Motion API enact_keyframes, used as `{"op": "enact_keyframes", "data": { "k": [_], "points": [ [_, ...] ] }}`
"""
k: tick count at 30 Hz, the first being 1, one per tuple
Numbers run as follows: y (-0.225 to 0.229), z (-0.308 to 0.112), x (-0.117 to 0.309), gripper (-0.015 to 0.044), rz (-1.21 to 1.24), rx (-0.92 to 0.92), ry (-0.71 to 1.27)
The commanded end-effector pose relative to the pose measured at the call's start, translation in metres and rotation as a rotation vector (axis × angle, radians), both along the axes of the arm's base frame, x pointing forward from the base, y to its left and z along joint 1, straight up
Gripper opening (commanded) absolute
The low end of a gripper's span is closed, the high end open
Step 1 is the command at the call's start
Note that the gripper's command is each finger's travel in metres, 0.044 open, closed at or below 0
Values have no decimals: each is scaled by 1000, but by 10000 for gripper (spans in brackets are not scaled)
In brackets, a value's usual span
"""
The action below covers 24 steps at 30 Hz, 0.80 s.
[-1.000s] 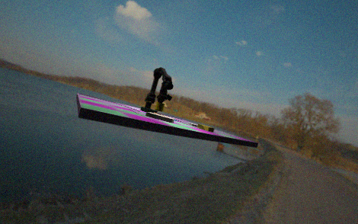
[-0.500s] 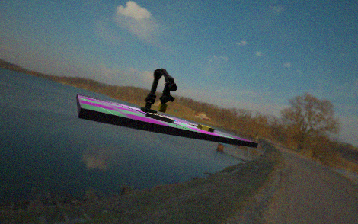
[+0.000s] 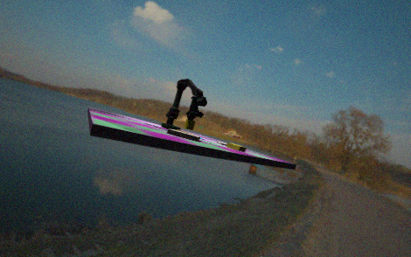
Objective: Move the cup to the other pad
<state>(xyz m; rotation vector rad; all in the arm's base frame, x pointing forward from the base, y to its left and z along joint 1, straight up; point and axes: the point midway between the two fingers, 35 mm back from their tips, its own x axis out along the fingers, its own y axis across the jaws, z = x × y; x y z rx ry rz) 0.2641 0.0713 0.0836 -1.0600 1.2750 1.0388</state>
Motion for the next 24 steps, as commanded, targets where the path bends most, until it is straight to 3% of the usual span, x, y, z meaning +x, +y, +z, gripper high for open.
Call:
{"op": "enact_keyframes", "data": {
  "k": [1,24],
  "points": [
    [8,1,-1,0,-4,-1,-3],
    [55,3,-8,0,-4,3,-2]
  ]
}}
